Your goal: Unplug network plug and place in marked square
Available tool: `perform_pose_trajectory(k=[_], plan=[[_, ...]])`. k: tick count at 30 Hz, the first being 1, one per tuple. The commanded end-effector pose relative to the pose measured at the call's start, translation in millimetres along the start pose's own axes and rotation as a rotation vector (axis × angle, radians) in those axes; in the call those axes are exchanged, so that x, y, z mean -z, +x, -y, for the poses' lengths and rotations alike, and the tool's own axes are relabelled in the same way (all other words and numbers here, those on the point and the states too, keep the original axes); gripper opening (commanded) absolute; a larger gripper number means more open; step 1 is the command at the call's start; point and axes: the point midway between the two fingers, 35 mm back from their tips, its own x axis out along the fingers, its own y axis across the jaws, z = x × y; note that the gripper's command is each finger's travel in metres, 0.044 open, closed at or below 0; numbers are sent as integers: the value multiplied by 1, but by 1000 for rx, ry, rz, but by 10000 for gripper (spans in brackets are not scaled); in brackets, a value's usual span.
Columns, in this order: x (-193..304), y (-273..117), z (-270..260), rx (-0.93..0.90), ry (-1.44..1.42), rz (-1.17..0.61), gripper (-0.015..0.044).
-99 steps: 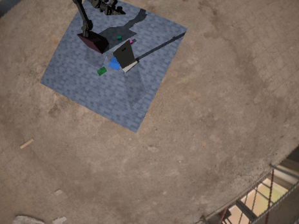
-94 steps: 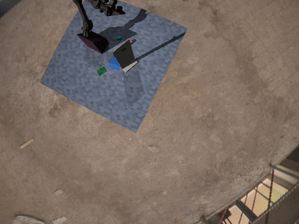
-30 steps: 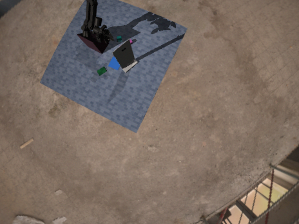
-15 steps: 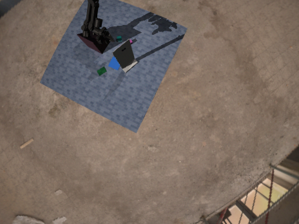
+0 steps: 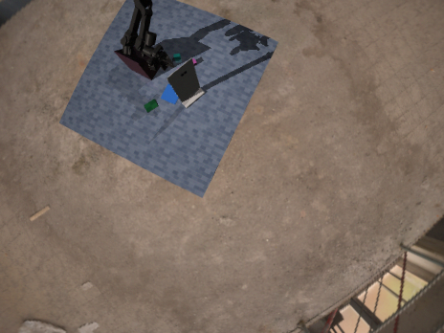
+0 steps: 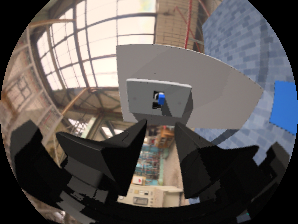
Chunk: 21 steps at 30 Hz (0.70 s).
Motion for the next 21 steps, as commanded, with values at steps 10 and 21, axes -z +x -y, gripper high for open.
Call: perform_pose_trajectory(k=[10,21], plan=[[-5,19,-1,-5,4,2,156],[-9,35,-2,-6,3,1,156]])
